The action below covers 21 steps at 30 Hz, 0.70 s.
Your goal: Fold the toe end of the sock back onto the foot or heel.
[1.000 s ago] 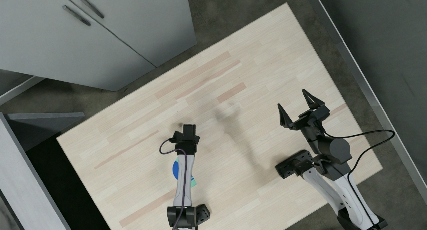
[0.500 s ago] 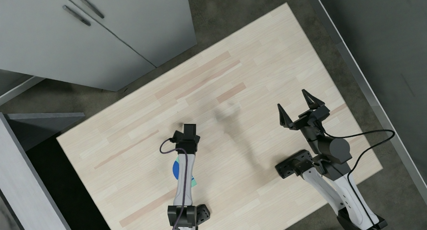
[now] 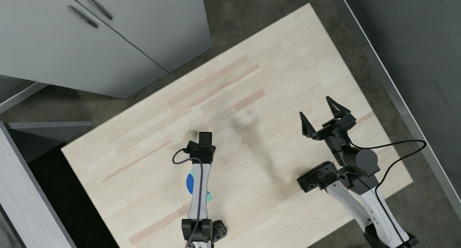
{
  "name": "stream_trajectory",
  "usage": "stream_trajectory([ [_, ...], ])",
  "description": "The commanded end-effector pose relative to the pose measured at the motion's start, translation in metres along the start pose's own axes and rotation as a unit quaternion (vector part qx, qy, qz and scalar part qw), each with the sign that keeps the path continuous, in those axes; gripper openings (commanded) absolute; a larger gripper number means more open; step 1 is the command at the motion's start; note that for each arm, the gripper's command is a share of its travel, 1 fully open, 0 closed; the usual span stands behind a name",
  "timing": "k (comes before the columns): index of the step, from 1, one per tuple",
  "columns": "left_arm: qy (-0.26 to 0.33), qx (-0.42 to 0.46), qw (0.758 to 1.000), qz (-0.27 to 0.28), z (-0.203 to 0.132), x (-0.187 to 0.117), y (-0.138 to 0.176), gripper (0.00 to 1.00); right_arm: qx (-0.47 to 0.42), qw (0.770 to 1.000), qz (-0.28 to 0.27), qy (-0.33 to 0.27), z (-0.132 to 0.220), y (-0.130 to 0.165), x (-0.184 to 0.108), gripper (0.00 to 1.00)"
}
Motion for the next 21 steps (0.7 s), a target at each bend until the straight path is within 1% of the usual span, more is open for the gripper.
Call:
stream_trajectory([
  [1,-0.085,-0.005,0.996,-0.002,0.011,0.020,0.003,0.15,-0.002,1.000,-0.018,0.000,0.000,-0.011,-0.004,1.00],
  [7,-0.097,-0.012,0.995,0.003,0.014,0.025,-0.003,0.13,-0.002,1.000,-0.018,0.000,0.000,-0.011,-0.004,1.00],
  [8,-0.071,-0.007,0.997,0.001,0.008,0.028,-0.003,0.12,-0.002,1.000,-0.018,0.000,0.000,-0.011,-0.004,1.00],
  [9,-0.081,-0.006,0.997,0.005,0.011,0.030,-0.004,0.11,-0.002,1.000,-0.018,0.000,0.000,-0.011,-0.004,1.00],
  [10,-0.061,-0.002,0.998,0.019,0.009,0.036,-0.003,0.11,-0.002,1.000,-0.018,0.000,0.000,-0.011,-0.004,1.00],
  [11,-0.069,-0.002,0.997,0.019,0.011,0.034,-0.002,0.10,-0.002,1.000,-0.018,0.000,0.000,-0.011,-0.004,1.00],
  [12,-0.066,-0.002,0.998,0.002,0.011,0.033,-0.005,0.09,-0.002,1.000,-0.018,0.000,0.000,-0.011,-0.004,1.00],
  [15,-0.067,-0.002,0.998,0.003,0.013,0.033,-0.005,0.07,-0.002,1.000,-0.018,0.000,0.000,-0.011,-0.004,1.00],
  [16,-0.083,-0.005,0.997,0.009,0.017,0.032,-0.003,0.07,-0.002,1.000,-0.018,0.000,0.000,-0.011,-0.004,1.00],
  [17,-0.085,-0.005,0.996,0.010,0.017,0.034,-0.003,0.06,-0.002,1.000,-0.018,0.000,0.000,-0.011,-0.004,1.00],
  [18,-0.100,-0.003,0.995,0.031,0.022,0.039,0.000,0.05,-0.002,1.000,-0.018,0.000,0.000,-0.011,-0.004,1.00],
  [21,-0.084,-0.002,0.996,0.012,0.019,0.039,-0.003,0.03,-0.002,1.000,-0.018,0.000,0.000,-0.011,-0.004,1.00],
])
Point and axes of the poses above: on each arm, the point where the finger pads meet when closed, its own x axis out along the fingers, its own z axis across the jaws, y = z × x, the point moved 9 cm from there along -x, back along the fingers, and after that the axes turned 4 degrees about -x, right-handed, at the moved point
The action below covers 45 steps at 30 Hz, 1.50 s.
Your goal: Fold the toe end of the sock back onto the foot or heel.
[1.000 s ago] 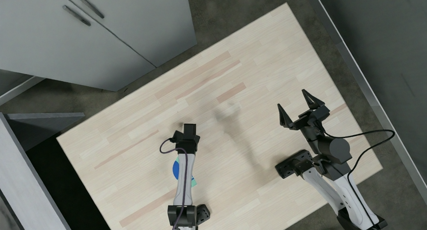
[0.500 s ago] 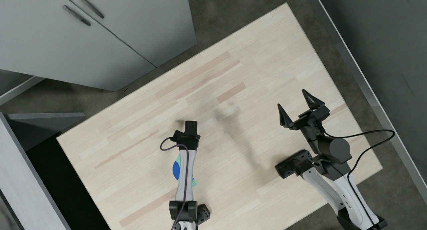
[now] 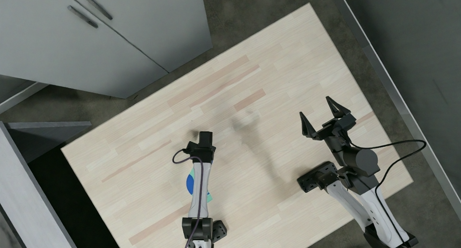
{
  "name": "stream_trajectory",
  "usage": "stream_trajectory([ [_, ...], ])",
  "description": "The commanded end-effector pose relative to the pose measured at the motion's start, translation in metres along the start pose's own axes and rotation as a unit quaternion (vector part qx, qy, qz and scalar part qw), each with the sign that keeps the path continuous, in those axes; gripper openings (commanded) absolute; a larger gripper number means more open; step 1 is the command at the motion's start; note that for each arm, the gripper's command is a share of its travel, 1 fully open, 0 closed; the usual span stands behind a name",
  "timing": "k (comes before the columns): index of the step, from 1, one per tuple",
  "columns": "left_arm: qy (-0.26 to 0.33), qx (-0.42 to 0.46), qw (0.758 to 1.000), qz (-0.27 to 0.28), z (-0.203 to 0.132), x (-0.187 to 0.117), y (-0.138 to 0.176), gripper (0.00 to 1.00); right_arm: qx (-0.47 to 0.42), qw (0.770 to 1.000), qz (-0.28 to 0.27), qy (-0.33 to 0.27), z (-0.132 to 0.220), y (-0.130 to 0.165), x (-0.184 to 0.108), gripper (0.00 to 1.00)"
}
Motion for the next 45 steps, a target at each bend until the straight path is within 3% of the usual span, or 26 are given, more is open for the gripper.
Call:
stream_trajectory([
  [1,-0.070,-0.001,0.997,0.020,0.018,0.036,-0.003,0.03,-0.002,1.000,-0.018,0.000,0.000,-0.011,-0.004,1.00],
  [20,-0.070,-0.003,0.997,0.018,0.017,0.024,-0.003,0.03,-0.002,1.000,-0.018,0.000,0.000,-0.011,-0.004,1.00],
  [22,-0.032,-0.004,0.999,0.005,0.022,-0.016,-0.004,0.03,-0.002,1.000,-0.018,0.000,0.000,-0.011,-0.004,1.00],
  [24,-0.058,-0.008,0.998,0.015,0.012,0.006,-0.003,0.03,-0.002,1.000,-0.018,0.000,0.000,-0.011,-0.004,1.00],
  [34,-0.054,-0.006,0.998,0.018,-0.001,-0.010,0.001,0.03,-0.002,1.000,-0.018,0.000,0.000,-0.011,-0.004,1.00],
  [35,-0.029,-0.011,0.999,0.010,-0.001,-0.022,-0.004,0.03,-0.002,1.000,-0.018,0.000,0.000,-0.011,-0.004,1.00],
  [45,-0.033,-0.009,0.999,0.015,-0.002,-0.020,0.000,0.03,-0.002,1.000,-0.018,0.000,0.000,-0.011,-0.004,1.00],
])
Point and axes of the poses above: on each arm, the point where the finger pads meet when closed, its own x axis out along the fingers, its own z axis across the jaws, y = z × x, the point moved 9 cm from there along -x, back along the fingers, and after that the axes turned 4 degrees about -x, right-handed, at the moved point
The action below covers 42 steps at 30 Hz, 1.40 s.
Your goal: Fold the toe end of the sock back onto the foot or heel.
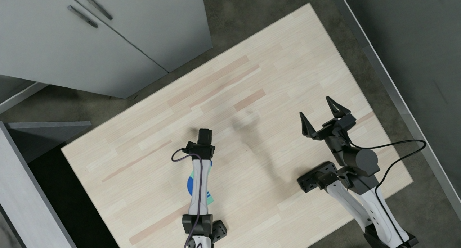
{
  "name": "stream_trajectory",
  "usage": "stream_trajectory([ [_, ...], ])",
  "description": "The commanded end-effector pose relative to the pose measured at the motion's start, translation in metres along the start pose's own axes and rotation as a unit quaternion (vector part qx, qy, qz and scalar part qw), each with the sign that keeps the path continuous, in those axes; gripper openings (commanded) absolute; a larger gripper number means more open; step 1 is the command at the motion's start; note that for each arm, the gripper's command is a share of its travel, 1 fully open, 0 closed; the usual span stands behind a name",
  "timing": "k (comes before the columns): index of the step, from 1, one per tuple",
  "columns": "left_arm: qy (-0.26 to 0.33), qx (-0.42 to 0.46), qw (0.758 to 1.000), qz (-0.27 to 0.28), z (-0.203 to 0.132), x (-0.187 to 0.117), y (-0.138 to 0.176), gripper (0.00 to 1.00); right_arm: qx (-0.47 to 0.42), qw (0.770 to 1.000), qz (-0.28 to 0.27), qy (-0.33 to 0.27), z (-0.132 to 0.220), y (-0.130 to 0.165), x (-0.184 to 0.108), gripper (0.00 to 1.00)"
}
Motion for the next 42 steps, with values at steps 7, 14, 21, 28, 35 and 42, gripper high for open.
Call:
stream_trajectory([
  [7,-0.003,-0.001,1.000,0.004,-0.002,-0.003,0.005,0.03,-0.002,1.000,-0.018,0.000,0.000,-0.011,-0.004,1.00],
  [14,0.006,-0.001,1.000,0.001,-0.003,-0.008,0.005,0.03,-0.002,1.000,-0.018,0.000,0.000,-0.011,-0.004,1.00],
  [21,0.003,-0.008,1.000,0.003,-0.003,-0.004,0.001,0.03,-0.002,1.000,-0.018,0.000,0.000,-0.011,-0.004,1.00],
  [28,0.002,-0.007,1.000,0.004,-0.004,-0.002,0.002,0.03,-0.002,1.000,-0.018,0.000,0.000,-0.011,-0.004,1.00],
  [35,-0.052,-0.004,0.998,0.017,0.006,0.038,-0.005,0.03,-0.002,1.000,-0.018,0.000,0.000,-0.011,-0.004,1.00],
  [42,0.028,-0.004,1.000,-0.004,0.025,-0.014,-0.003,0.03,-0.002,1.000,-0.018,0.000,0.000,-0.011,-0.004,1.00],
])
Point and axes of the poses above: on each arm, the point where the finger pads meet when closed, its own x axis out along the fingers, its own z axis across the jaws, y = z × x, the point moved 9 cm from there along -x, back along the fingers, and after that the axes turned 4 degrees about -x, right-handed, at the moved point
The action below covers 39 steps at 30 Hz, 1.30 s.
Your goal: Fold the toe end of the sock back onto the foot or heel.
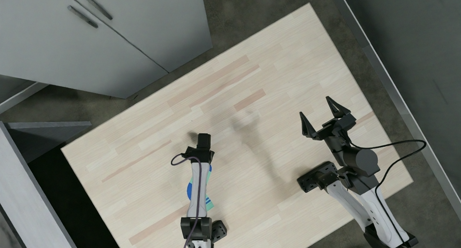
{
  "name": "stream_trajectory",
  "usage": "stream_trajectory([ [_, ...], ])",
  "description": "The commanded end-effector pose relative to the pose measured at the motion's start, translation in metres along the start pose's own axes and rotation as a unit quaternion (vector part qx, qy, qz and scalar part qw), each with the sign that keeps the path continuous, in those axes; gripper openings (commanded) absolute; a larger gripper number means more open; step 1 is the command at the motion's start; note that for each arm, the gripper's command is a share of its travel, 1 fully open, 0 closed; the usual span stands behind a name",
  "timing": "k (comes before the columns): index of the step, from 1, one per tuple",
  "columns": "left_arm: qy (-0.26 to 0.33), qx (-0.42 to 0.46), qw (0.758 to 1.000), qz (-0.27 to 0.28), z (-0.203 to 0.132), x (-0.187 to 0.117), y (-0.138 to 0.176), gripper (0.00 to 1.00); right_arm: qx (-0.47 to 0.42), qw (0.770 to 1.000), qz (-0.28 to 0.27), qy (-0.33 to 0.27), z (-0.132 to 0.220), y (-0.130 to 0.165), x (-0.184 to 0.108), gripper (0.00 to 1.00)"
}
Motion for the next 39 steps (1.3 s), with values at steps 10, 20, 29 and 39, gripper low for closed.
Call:
stream_trajectory([
  [10,0.096,-0.003,0.995,-0.024,0.005,-0.044,0.002,0.03,-0.002,1.000,-0.018,0.000,0.000,-0.011,-0.004,1.00],
  [20,0.110,0.006,0.993,-0.034,0.012,-0.058,0.004,0.03,-0.002,1.000,-0.018,0.000,0.000,-0.011,-0.004,1.00],
  [29,0.129,0.006,0.991,-0.023,0.029,-0.058,0.000,0.03,-0.002,1.000,-0.018,0.000,0.000,-0.011,-0.004,1.00],
  [39,0.117,0.007,0.993,-0.020,0.030,-0.048,0.002,0.03,-0.002,1.000,-0.018,0.000,0.000,-0.011,-0.004,1.00],
])
Point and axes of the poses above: on each arm, the point where the finger pads meet when closed, its own x axis out along the fingers, its own z axis across the jaws, y = z × x, the point moved 9 cm from there along -x, back along the fingers, and after that the axes turned 4 degrees about -x, right-handed, at the moved point
